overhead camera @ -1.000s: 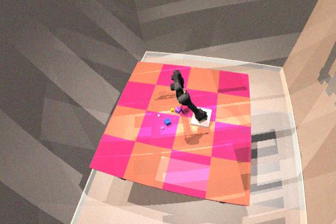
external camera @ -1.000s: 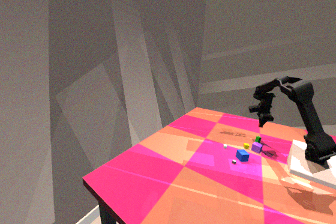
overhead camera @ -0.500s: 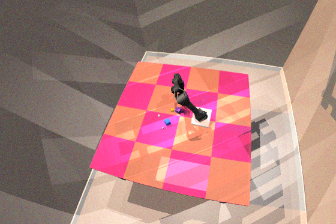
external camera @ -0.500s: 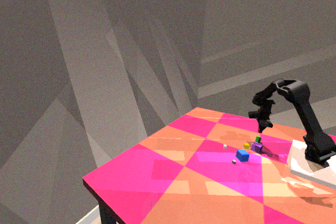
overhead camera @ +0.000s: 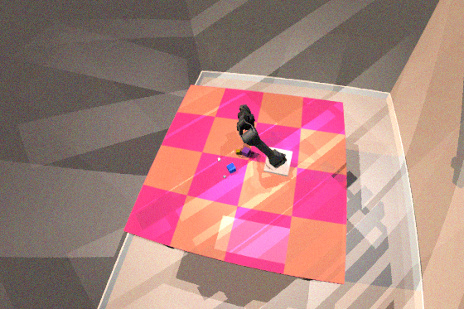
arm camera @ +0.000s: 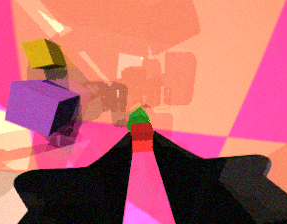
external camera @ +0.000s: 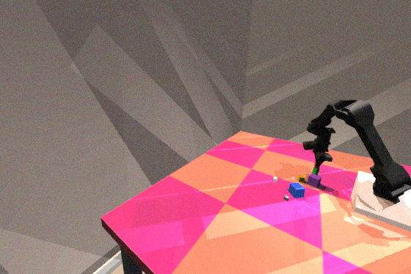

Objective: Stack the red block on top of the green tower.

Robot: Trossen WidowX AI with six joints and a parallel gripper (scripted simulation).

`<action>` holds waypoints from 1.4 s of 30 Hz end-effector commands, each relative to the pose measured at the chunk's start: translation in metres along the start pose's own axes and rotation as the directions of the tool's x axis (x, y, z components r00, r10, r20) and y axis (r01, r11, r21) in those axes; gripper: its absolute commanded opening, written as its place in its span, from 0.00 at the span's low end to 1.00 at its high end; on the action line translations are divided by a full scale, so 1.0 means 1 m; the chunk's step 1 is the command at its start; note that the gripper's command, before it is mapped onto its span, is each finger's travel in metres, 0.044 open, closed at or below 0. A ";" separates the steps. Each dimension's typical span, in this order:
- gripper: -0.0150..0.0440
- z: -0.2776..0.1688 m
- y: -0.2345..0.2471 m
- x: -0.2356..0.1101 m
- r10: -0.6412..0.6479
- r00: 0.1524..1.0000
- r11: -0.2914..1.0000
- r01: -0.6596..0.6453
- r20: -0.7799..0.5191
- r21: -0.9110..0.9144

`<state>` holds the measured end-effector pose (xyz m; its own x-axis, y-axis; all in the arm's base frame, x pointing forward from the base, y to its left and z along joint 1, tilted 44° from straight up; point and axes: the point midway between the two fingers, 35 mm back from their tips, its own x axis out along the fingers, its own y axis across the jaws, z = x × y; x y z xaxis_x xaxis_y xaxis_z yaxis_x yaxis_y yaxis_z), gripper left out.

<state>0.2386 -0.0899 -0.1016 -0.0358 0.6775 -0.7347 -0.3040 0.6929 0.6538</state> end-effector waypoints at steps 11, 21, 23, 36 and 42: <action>0.25 -0.001 0.001 0.004 0.009 1.000 1.000 -0.009 0.000 0.008; 0.25 -0.001 0.001 0.005 0.009 1.000 1.000 -0.009 0.000 0.008; 0.25 -0.001 0.001 0.005 0.009 1.000 1.000 -0.009 0.000 0.008; 0.25 -0.001 0.001 0.006 0.009 1.000 1.000 -0.009 0.000 0.008; 0.39 -0.001 0.001 0.004 0.006 1.000 1.000 -0.006 -0.002 0.005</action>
<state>0.2367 -0.0869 -0.1040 -0.0396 0.6820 -0.7303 -0.2975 0.6897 0.6601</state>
